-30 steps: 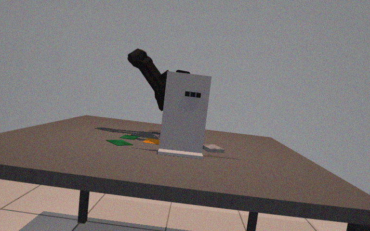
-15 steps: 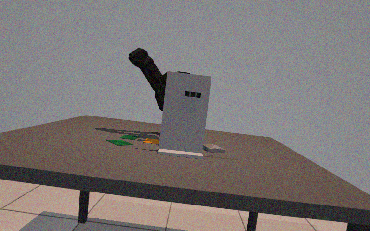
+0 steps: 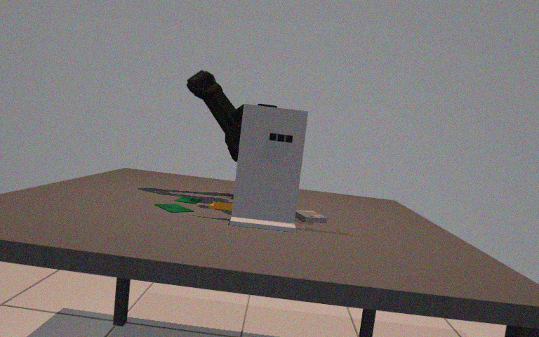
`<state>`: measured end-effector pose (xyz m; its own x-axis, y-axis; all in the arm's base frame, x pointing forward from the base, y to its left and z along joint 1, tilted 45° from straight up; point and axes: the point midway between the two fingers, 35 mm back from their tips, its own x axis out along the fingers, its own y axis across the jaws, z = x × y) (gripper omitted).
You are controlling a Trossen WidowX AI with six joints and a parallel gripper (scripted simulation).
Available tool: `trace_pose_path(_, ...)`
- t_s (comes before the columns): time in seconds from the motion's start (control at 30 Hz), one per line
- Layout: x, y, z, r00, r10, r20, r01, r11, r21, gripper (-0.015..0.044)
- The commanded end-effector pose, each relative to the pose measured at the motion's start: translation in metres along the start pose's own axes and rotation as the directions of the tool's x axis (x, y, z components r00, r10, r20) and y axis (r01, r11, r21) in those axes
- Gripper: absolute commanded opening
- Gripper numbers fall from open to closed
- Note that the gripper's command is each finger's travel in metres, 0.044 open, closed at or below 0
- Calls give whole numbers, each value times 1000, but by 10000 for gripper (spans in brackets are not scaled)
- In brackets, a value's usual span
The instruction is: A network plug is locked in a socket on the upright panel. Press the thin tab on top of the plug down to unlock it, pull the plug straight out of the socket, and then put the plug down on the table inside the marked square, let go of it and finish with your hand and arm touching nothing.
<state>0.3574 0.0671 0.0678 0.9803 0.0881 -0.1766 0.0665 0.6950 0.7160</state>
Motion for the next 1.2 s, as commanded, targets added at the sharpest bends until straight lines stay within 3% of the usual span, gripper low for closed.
trace_pose_path(0.0, 7, -1, 1, 1000, -2, -1, 2, 1000, -6, 156)
trace_pose_path(1.03, 51, -1, 15, 1000, 0, 1, 0, 1000, -7, 156)
trace_pose_path(1.17, 51, -1, 15, 1000, 0, 1, 0, 1000, -7, 71)
